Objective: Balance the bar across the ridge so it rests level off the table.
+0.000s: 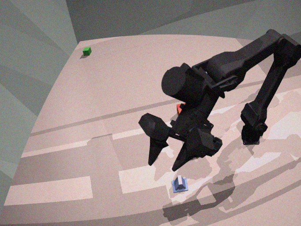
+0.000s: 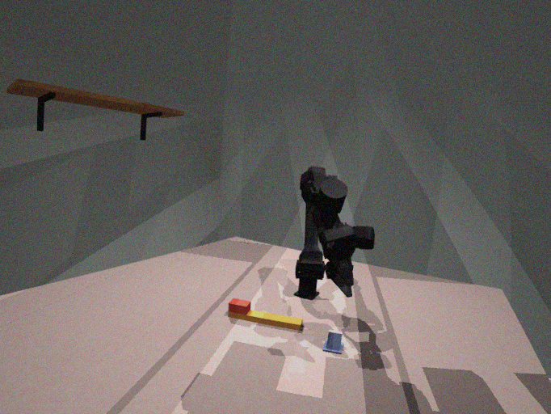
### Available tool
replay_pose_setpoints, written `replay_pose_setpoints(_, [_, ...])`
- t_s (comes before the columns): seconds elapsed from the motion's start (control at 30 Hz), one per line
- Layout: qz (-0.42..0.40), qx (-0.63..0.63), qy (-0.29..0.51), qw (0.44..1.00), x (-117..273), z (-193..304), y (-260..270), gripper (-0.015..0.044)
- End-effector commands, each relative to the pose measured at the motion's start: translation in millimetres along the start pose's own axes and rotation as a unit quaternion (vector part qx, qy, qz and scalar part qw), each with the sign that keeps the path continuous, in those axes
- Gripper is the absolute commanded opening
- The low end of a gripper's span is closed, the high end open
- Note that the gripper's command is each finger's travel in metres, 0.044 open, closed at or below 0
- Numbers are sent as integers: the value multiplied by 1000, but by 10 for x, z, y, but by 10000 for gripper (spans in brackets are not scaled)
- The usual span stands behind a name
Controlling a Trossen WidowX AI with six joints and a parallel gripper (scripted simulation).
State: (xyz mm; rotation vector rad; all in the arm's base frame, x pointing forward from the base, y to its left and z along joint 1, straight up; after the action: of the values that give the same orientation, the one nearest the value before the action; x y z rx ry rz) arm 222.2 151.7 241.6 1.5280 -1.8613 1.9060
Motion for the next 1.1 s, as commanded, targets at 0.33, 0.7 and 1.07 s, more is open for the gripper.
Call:
replay_pose_setpoints(0.33, [-135,-7,111,985,119,625,199,315])
replay_pose_setpoints(0.7, [-248,-23,152,956,338,999,398,315])
replay_pose_setpoints(1.07, [-361,-46,156,918,636,1271,611,315])
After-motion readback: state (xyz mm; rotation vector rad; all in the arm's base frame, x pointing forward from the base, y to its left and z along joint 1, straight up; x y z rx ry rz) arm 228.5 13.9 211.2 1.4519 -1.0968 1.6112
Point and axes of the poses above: the point midway between the two fingers, 35 mm back from their tips, its own x axis back along the fingers, its own y axis across the jaws, z = x × y, the point moved 7 cm from there along x, back along the fingers, and after that the axes turned 7 degrees about x, right-handed, at the moved point
